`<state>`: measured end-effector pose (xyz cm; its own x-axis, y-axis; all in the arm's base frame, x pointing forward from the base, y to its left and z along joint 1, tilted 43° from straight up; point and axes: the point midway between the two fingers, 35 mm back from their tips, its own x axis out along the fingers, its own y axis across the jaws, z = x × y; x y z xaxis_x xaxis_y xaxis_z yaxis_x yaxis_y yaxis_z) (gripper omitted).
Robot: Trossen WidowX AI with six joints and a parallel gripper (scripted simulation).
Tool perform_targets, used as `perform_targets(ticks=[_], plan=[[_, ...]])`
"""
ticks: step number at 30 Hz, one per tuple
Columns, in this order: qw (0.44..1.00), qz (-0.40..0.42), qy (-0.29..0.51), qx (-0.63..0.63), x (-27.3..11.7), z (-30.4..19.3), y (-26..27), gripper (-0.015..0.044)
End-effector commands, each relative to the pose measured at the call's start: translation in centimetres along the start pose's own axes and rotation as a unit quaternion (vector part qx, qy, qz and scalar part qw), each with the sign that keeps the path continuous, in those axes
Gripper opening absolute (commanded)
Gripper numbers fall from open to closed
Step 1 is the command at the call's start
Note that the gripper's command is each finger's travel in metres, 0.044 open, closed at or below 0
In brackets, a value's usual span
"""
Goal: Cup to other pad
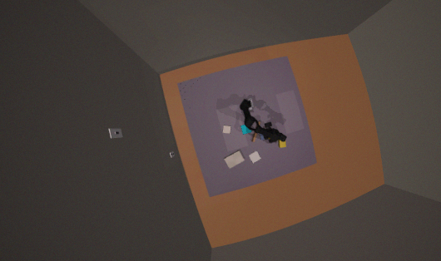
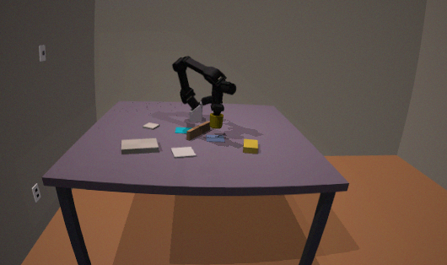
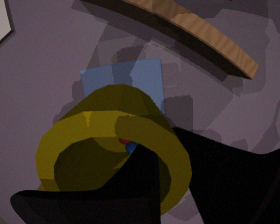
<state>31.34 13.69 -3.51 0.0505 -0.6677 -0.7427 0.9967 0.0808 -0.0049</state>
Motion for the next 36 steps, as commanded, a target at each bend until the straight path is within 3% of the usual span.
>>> perform_targets(ticks=[1, 36], plan=[[1.0, 0.0, 0.003, 0.002, -1.3, 0.0, 0.0, 0.0], [1.0, 0.001, 0.002, 0.001, -1.0, 1.9, -1.2, 0.0]])
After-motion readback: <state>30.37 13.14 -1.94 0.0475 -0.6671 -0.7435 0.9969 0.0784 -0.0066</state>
